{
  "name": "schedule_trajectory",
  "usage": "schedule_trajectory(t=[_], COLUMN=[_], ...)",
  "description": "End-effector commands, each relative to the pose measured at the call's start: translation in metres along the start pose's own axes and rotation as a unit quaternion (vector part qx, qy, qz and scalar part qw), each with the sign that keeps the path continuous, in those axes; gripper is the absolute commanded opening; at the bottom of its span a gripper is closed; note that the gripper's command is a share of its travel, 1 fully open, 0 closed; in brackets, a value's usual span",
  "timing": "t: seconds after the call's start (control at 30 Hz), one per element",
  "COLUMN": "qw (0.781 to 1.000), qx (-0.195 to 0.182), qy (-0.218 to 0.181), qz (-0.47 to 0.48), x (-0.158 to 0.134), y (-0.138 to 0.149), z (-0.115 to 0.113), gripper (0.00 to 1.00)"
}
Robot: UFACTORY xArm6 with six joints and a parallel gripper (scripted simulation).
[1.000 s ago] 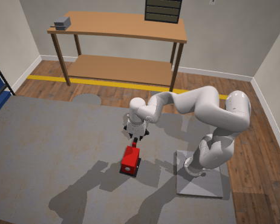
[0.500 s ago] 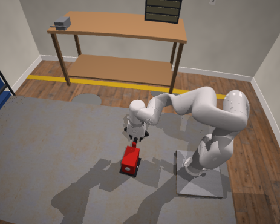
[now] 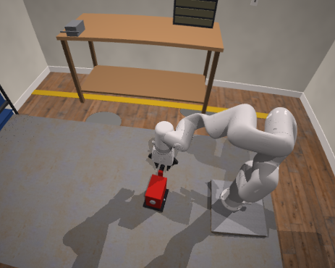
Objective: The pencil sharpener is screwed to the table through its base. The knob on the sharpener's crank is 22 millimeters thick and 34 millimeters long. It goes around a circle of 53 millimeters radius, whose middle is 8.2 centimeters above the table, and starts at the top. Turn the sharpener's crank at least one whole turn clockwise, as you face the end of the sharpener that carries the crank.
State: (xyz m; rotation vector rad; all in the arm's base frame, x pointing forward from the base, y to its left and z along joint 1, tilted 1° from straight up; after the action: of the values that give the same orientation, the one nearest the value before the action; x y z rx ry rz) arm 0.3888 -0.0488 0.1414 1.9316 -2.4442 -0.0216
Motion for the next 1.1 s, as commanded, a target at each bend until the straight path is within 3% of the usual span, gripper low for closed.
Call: schedule_trajectory(t=[0.0, 0.6, 0.63, 1.07], qw=[1.000, 1.000, 1.000, 1.000], qx=[0.002, 0.002, 0.002, 0.002], qy=[0.000, 0.000, 0.000, 0.000], qz=[0.000, 0.000, 0.000, 0.000], x=[-0.0001, -0.0001, -0.0001, -0.0001], y=[-0.0013, -0.0013, -0.0013, -0.0013], z=[-0.0005, 0.0000, 0.0000, 0.0000], gripper=[0.54, 0.54, 0.00, 0.00])
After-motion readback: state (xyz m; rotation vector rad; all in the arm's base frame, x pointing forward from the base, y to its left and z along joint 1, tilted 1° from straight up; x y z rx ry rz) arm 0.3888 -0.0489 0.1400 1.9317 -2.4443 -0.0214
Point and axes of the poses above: the point where the finger pads meet when closed, its own z axis out along the fingers, its own y axis across the jaws, x = y × z, the point moved 3 cm from there along -z, back along the fingers, and after that the axes turned 11 degrees about z, right-handed, at the moved point
